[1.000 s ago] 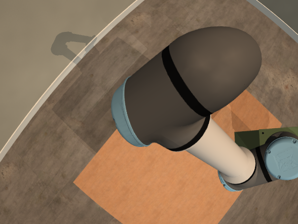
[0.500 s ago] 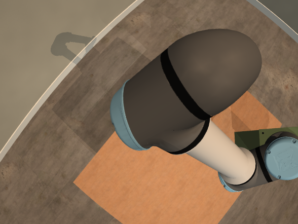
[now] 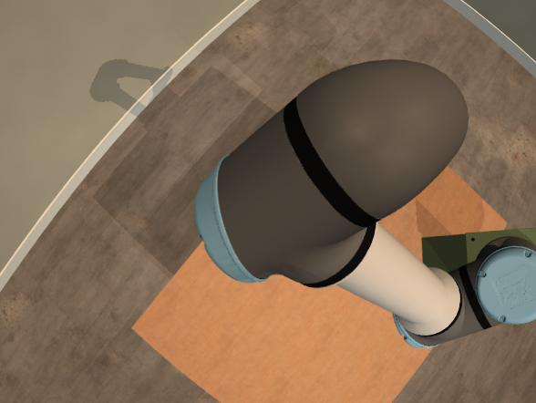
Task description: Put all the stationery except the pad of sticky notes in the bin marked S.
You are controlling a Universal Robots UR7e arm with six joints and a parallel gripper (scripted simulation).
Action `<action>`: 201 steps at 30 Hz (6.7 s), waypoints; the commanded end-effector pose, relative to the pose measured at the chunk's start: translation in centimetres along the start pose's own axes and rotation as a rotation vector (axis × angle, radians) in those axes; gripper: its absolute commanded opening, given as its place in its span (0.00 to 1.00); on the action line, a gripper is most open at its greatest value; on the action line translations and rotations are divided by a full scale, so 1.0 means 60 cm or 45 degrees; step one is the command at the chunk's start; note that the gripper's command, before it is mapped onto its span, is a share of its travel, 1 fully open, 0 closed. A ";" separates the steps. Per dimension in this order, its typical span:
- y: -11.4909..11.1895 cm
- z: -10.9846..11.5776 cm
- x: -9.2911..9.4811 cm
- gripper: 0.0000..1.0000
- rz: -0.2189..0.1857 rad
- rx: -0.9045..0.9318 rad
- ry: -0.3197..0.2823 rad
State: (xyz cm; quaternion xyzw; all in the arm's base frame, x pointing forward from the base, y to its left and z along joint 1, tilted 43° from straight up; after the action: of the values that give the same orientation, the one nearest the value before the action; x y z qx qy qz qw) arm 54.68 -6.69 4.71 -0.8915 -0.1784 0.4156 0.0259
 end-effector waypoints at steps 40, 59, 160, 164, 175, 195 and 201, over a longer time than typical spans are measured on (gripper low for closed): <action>0.001 -0.001 0.099 0.31 0.015 0.036 0.000; 0.001 -0.001 0.099 0.31 0.015 0.036 0.000; -0.132 -0.046 0.068 0.31 0.015 0.036 0.000; -0.132 -0.046 0.086 0.31 0.015 0.036 0.001; -0.131 -0.046 0.100 0.31 0.015 0.036 0.000; -0.132 -0.046 0.100 0.31 0.015 0.036 0.000; -0.132 -0.046 0.100 0.31 0.015 0.036 0.000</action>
State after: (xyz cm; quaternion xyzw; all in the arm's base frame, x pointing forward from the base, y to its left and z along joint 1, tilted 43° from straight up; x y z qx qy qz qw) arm 57.94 3.03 3.59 -0.8919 -0.1674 0.4185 0.0362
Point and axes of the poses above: the point where the finger pads meet when closed, its own x axis out along the fingers, its own y axis across the jaws, z = x × y, the point moved 4 cm from there along -x, back along the fingers, and after that the axes turned 14 degrees about -x, right-handed, at the moved point
